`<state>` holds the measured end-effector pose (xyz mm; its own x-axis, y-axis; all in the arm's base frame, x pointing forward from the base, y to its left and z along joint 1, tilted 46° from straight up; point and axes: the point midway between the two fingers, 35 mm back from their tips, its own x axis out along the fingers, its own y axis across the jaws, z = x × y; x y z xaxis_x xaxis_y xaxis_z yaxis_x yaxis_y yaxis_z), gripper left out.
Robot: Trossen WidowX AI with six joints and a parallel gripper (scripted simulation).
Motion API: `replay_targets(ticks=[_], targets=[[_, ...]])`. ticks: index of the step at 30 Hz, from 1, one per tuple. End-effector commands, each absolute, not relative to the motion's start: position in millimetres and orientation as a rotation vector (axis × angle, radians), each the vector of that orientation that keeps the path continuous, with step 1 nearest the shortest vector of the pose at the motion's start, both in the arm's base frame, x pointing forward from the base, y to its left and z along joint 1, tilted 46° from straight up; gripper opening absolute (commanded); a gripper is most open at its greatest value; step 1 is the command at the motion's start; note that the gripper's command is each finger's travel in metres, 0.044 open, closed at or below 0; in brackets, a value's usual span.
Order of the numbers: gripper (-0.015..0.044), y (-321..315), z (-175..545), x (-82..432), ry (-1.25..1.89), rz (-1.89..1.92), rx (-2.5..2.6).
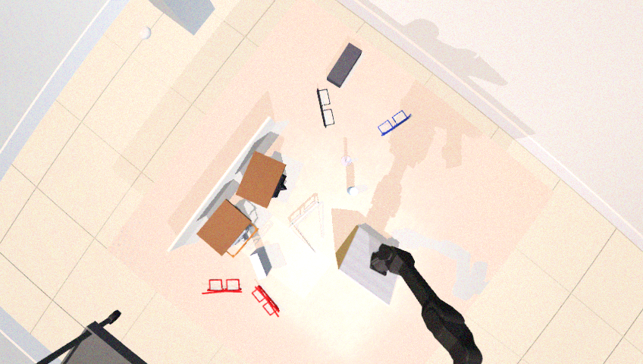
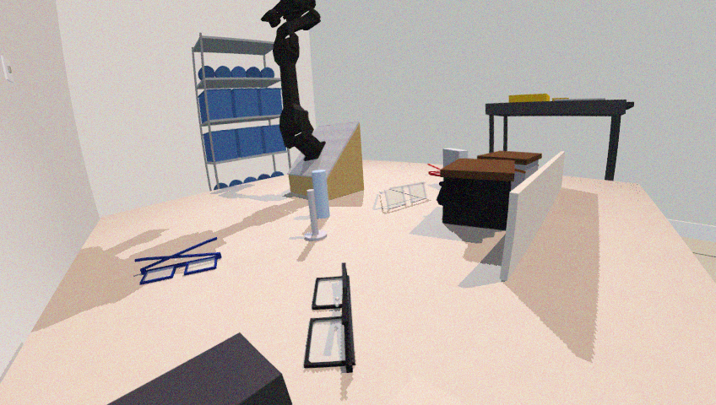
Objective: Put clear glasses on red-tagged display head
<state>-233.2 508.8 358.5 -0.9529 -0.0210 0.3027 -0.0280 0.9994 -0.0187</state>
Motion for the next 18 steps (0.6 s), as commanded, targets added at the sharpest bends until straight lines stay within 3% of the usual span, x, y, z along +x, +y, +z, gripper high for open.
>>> replay_targets(ticks=[1,8,11,17,18], targets=[[0.0426,509,358,-233,-2.834,0.033,0.036],[0.044,509,358,-233,-2.834,0.033,0.036],[0.0361,519,355,-228,-2.796,0.207,-0.003],[0.0204,568,343,-170,-2.548,0.836,-0.187],[0.02,576,340,-160,-2.488,0.928,-0.214]])
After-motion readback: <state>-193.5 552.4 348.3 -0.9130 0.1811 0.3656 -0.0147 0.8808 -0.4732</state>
